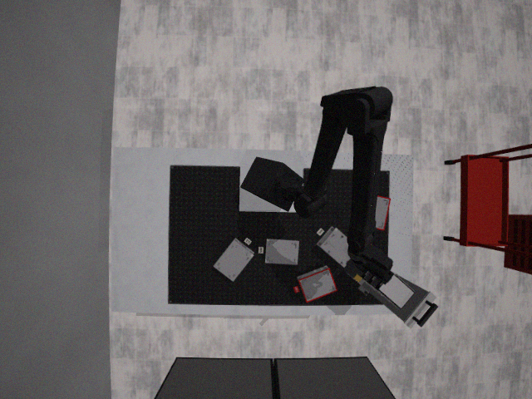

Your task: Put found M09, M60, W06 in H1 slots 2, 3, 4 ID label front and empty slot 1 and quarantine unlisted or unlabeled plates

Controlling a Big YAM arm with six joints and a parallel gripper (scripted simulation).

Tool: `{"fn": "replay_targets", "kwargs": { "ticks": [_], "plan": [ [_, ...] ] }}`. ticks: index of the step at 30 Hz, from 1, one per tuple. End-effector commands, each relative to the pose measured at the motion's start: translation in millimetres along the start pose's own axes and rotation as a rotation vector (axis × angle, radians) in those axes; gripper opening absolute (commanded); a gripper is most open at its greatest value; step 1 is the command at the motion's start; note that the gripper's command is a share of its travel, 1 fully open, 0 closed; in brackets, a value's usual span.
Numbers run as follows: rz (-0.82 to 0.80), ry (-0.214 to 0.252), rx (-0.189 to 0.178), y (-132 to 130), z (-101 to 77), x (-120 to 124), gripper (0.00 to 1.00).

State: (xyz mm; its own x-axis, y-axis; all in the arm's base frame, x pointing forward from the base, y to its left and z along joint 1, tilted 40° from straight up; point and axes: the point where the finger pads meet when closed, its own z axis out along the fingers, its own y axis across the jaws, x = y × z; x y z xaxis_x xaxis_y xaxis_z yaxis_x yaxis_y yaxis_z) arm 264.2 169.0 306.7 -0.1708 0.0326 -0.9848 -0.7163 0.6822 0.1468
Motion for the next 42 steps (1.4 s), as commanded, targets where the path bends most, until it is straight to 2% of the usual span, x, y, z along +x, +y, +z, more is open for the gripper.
{"fn": "replay_targets", "kwargs": {
  "ticks": [1, 13, 15, 42],
  "plan": [
    [-0.008, -0.008, 0.010, -2, -7.8, 1, 1.00],
    [-0.013, -0.007, 0.011, -2, -19.2, 13, 1.00],
    [-0.011, -0.011, -0.006, 2, -11.7, 15, 1.00],
    [0.004, -0.011, -0.006, 2, 15.4, 43, 1.00]
  ]
}}
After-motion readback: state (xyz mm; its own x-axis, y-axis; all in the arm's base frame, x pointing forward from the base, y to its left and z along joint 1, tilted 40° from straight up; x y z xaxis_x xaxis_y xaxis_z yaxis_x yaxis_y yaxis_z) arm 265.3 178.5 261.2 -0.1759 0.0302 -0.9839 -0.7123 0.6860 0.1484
